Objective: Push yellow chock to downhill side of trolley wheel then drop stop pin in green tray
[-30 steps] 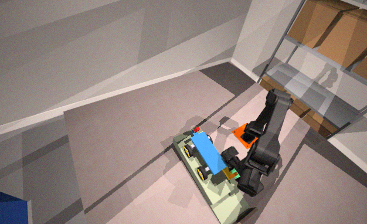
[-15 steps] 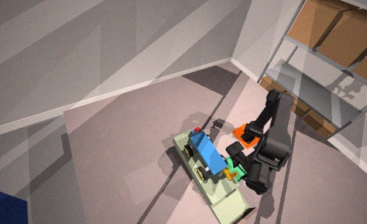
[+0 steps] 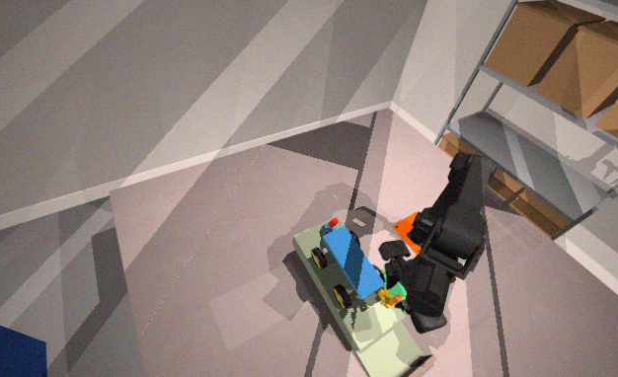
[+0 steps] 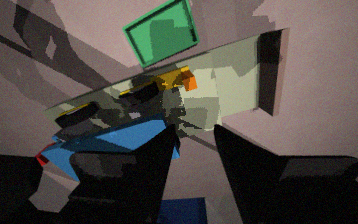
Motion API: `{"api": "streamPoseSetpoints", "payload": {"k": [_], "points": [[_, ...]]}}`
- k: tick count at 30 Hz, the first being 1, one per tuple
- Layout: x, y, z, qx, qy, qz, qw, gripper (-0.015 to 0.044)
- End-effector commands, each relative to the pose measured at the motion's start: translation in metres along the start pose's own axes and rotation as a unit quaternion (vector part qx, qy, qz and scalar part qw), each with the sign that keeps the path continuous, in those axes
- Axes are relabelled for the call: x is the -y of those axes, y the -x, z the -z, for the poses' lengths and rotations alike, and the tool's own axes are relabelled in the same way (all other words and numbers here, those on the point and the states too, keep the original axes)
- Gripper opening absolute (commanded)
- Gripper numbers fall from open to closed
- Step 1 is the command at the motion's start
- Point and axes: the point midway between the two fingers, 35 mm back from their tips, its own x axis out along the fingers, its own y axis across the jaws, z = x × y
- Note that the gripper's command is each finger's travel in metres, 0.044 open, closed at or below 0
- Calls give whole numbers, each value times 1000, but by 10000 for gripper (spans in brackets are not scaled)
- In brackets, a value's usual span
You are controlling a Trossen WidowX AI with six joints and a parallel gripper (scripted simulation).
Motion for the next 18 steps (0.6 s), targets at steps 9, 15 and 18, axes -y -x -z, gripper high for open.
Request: {"api": "streamPoseSetpoints", "payload": {"k": [9, 15, 18], "points": [[-80, 8, 48, -34, -278, -52, 959, 190], [-127, 14, 61, -51, -412, -80, 906, 190], [-152, 18, 64, -59, -474, -96, 874, 190]]}}
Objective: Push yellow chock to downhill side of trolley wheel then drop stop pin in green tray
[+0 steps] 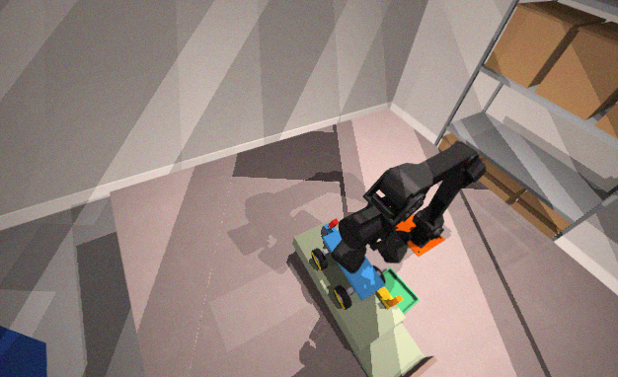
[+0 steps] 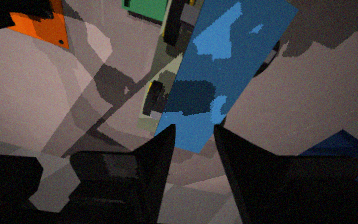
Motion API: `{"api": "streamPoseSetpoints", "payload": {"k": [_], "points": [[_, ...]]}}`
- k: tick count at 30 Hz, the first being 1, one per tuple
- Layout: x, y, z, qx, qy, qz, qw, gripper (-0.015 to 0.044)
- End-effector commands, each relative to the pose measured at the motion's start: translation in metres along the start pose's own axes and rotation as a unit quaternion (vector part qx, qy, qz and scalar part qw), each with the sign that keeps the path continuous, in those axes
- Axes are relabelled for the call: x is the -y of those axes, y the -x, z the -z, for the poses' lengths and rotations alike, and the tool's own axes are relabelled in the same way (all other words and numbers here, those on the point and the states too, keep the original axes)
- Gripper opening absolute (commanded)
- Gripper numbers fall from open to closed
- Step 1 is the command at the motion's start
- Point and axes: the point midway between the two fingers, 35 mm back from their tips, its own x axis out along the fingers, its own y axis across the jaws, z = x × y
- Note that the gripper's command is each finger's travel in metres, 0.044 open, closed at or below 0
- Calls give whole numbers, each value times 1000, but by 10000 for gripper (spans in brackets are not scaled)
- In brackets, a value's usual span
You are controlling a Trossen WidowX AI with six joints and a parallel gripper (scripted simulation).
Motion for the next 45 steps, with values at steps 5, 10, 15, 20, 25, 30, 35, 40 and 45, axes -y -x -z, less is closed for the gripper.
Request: {"api": "streamPoseSetpoints", "payload": {"k": [5, 10, 15, 20, 25, 30, 35, 40, 45], "points": [[-35, -1, 51, -24, -163, -45, 985, 190], [-43, -1, 60, -29, -194, -53, 979, 190], [-43, -5, 60, -29, -194, -53, 979, 190], [-43, -13, 61, -29, -194, -54, 979, 190], [-44, -21, 61, -29, -194, -54, 979, 190], [-46, -29, 61, -29, -194, -54, 979, 190], [-46, -31, 62, -29, -194, -54, 979, 190], [-46, -38, 62, -29, -194, -54, 979, 190], [-47, -45, 62, -29, -194, -54, 979, 190]]}}
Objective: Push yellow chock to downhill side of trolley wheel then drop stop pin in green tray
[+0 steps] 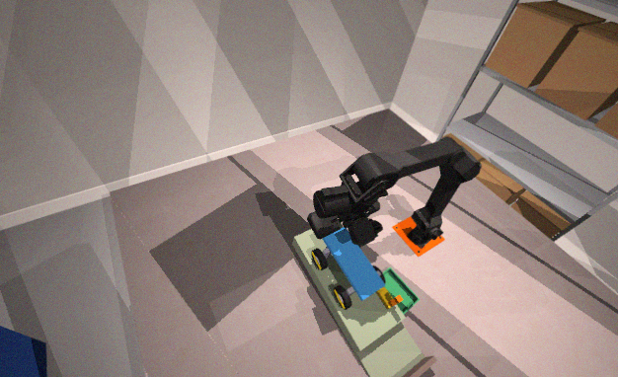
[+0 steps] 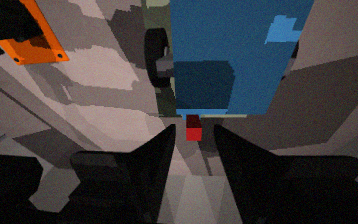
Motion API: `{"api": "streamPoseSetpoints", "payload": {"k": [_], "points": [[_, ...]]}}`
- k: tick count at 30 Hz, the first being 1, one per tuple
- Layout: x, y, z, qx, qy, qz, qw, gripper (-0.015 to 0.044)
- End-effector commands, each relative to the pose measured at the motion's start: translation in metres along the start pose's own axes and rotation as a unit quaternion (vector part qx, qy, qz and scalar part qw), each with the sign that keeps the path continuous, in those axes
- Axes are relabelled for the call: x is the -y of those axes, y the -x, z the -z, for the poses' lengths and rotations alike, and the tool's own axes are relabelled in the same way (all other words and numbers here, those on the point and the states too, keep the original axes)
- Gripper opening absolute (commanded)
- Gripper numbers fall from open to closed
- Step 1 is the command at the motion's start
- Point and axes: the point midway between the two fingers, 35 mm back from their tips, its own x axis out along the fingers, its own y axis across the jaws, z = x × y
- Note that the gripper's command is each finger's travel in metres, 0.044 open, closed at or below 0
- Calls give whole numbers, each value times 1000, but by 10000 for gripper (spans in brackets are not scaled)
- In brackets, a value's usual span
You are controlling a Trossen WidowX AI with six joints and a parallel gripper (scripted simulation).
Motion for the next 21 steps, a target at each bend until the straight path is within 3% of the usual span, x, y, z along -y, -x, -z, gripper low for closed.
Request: {"api": "streamPoseSetpoints", "payload": {"k": [1, 19, 21], "points": [[0, -6, 0, 0, 1, -1, 1000, 190], [-1, -30, 1, 0, 1, -1, 1000, 190], [-1, -27, 1, -2, 0, -1, 1000, 138]]}}
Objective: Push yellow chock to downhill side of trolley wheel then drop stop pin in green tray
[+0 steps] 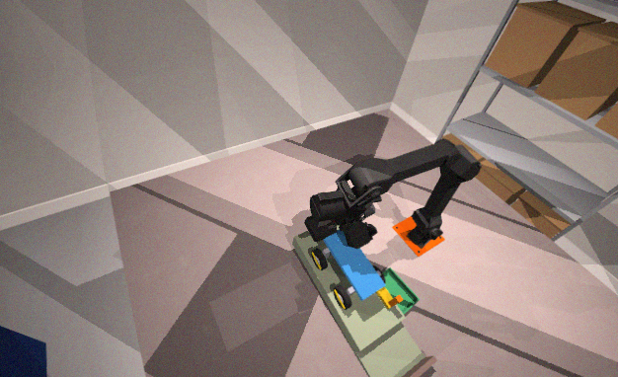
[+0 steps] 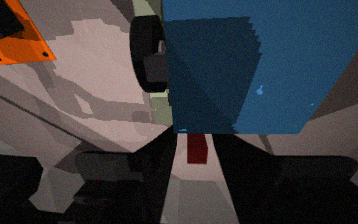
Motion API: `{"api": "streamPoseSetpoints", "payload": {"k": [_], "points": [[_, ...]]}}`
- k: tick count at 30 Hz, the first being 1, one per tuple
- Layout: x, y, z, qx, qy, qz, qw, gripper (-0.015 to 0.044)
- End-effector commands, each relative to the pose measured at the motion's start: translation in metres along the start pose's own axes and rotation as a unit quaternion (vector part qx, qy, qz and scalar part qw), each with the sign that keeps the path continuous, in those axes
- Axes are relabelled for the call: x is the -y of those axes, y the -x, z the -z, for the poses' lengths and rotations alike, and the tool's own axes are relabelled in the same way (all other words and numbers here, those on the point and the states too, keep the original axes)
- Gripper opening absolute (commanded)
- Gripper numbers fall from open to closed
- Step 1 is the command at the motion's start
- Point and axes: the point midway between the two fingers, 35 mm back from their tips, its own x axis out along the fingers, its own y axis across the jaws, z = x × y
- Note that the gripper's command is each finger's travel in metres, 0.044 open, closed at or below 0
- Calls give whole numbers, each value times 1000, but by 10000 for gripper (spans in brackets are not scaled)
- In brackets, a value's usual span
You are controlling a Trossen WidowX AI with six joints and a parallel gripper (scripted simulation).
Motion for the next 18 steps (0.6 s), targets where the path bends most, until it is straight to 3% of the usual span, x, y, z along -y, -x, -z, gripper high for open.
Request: {"api": "streamPoseSetpoints", "payload": {"k": [1, 12, 18], "points": [[0, 0, 0, 0, 0, 0, 1000, 111], [0, 1, 0, 0, 0, 0, 1000, 0], [0, 4, 1, 1, 0, 0, 1000, 0]]}}
